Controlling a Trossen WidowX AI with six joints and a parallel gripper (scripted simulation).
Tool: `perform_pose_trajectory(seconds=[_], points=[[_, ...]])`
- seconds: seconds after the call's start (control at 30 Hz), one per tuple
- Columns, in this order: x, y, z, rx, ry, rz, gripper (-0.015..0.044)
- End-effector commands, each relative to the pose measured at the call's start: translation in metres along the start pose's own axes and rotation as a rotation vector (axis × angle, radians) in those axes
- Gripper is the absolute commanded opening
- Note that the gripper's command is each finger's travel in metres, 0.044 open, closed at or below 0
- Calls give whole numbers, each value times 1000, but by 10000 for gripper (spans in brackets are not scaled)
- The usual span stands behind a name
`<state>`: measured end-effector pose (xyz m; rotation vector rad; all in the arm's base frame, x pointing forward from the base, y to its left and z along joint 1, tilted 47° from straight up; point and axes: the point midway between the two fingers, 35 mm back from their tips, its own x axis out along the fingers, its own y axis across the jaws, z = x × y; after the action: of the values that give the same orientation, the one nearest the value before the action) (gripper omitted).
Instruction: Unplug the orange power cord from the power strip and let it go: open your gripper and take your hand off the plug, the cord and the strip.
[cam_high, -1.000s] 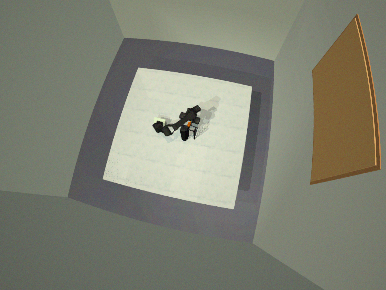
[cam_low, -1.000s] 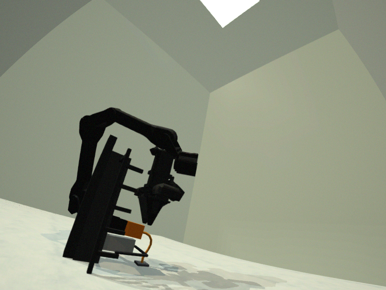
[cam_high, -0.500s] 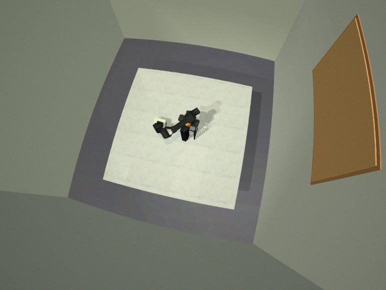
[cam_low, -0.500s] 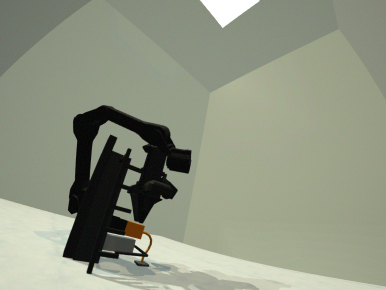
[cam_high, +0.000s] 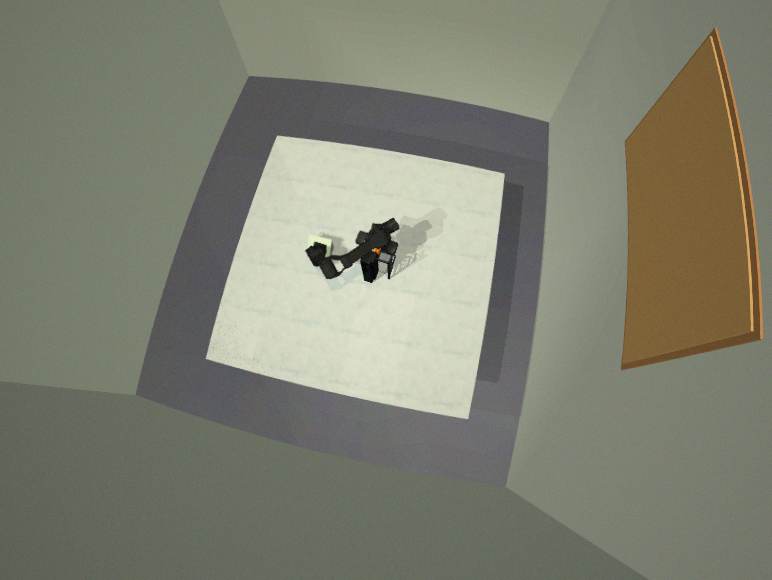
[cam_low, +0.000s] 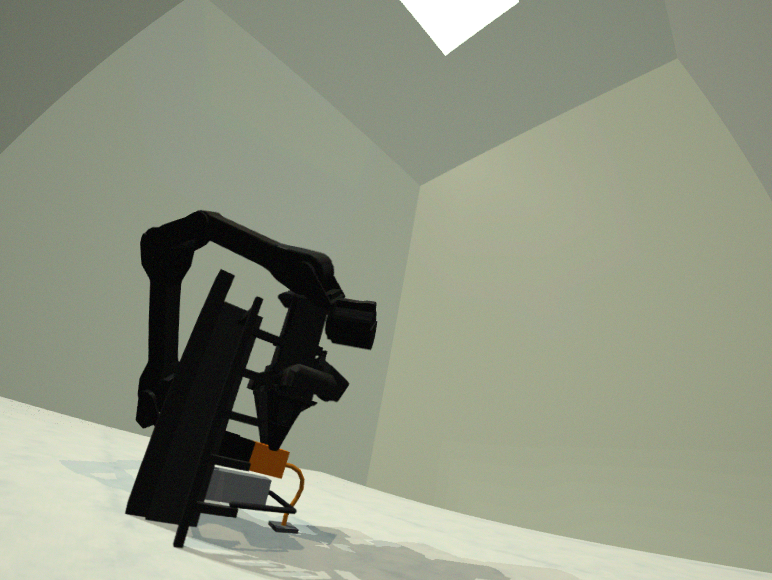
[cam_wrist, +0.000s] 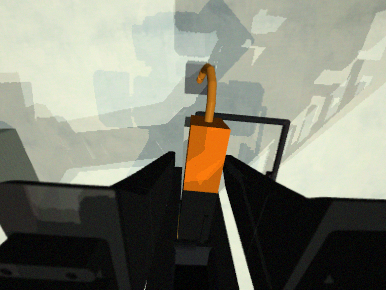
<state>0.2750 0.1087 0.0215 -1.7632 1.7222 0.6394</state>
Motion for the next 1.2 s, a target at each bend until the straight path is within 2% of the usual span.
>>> perform_pose_trajectory(seconds=[0.0, 0.43, 0.5, 0.53, 1.17], points=[[4, 0, 0, -7, 2, -4, 160], [2, 0, 0, 0, 1, 1, 60], [2, 0, 1, 0, 1, 1, 8], [2, 0, 1, 0, 0, 1, 0], [-1, -2, 30, -2, -2, -2, 0]])
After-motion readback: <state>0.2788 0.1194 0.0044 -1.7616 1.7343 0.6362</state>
